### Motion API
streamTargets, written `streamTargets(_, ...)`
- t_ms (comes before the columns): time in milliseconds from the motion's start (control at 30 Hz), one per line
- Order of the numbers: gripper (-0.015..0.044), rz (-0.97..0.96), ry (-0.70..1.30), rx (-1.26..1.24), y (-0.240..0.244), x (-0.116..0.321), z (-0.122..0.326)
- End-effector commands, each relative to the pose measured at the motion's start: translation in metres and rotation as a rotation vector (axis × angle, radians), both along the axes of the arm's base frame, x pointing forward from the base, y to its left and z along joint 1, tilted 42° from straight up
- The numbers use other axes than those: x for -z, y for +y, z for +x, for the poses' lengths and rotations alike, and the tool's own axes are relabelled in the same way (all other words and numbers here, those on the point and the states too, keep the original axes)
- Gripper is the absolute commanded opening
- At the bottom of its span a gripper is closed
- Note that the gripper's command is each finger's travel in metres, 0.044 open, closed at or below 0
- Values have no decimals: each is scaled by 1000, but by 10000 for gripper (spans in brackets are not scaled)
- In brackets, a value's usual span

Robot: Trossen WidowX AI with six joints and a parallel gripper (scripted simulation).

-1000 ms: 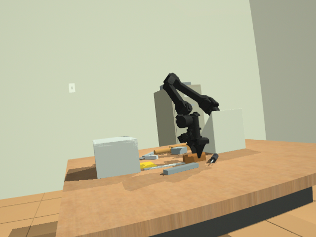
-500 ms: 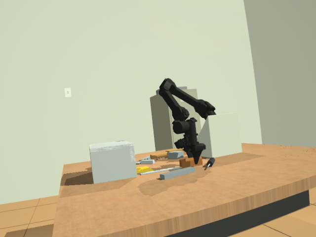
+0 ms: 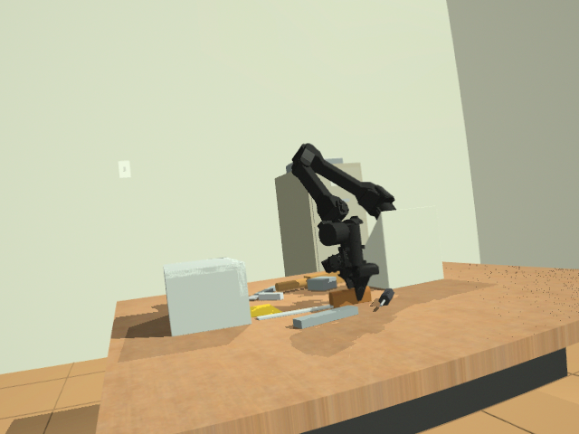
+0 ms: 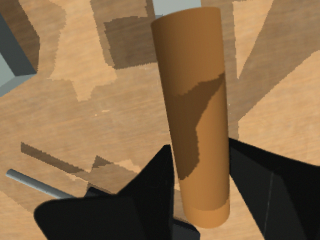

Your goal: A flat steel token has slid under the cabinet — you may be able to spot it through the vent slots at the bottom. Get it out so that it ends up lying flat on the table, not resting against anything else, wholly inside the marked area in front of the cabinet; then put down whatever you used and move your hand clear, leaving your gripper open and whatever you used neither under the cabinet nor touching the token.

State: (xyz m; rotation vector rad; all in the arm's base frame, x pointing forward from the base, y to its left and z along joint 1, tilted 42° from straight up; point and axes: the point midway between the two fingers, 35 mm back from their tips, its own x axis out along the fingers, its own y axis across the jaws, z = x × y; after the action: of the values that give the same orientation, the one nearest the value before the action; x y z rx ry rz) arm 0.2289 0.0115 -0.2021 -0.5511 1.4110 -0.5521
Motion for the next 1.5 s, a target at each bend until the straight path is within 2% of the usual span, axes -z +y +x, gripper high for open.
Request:
streamTargets(0, 112, 2, 0, 1, 0, 0, 0)
streamTargets(133, 85, 2, 0, 1, 0, 0, 0)
streamTargets(233, 7, 2, 0, 1, 0, 0, 0)
streamTargets(267, 0, 2, 0, 1, 0, 0, 0)
streamTargets(1467, 0, -3, 7, -7, 2, -3, 43)
